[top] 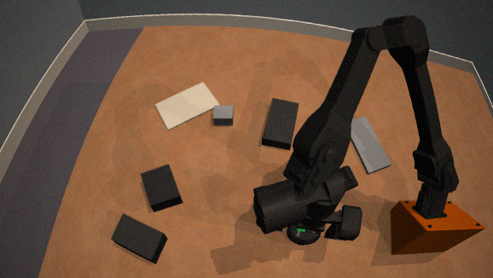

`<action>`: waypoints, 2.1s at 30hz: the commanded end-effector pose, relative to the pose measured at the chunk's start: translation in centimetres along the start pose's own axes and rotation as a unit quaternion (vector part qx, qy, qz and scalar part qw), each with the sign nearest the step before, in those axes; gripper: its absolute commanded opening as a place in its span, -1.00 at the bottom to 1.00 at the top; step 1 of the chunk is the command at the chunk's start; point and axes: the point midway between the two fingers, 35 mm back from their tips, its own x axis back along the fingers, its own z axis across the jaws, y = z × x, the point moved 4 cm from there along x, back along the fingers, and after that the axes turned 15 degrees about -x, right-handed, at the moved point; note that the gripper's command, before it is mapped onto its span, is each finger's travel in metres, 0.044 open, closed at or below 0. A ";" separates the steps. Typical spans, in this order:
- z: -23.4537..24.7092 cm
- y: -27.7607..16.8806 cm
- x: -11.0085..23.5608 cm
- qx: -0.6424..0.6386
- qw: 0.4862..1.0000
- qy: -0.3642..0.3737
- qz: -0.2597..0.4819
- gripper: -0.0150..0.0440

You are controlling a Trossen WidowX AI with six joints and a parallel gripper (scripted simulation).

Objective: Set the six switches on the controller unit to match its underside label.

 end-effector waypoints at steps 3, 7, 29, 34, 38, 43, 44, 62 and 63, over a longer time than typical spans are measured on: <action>-0.1 0.1 -0.3 0.002 1.000 0.001 -0.002 0.73; -0.1 0.1 -0.3 0.002 1.000 0.001 -0.002 0.51; 0.5 -0.1 -0.3 0.002 1.000 0.001 -0.002 -0.49; 1.0 -0.3 -0.3 0.002 1.000 0.001 -0.002 -0.49; 1.3 -0.4 -0.3 0.002 1.000 0.001 -0.002 -0.49; 1.4 -0.4 -0.2 0.002 1.000 0.001 -0.002 -0.49; 1.5 -0.5 -0.2 0.002 1.000 0.001 -0.002 -0.49; 2.9 -0.9 -0.1 0.002 1.000 0.002 -0.002 -0.49; 2.9 -1.0 -0.1 0.002 1.000 0.002 -0.002 -0.49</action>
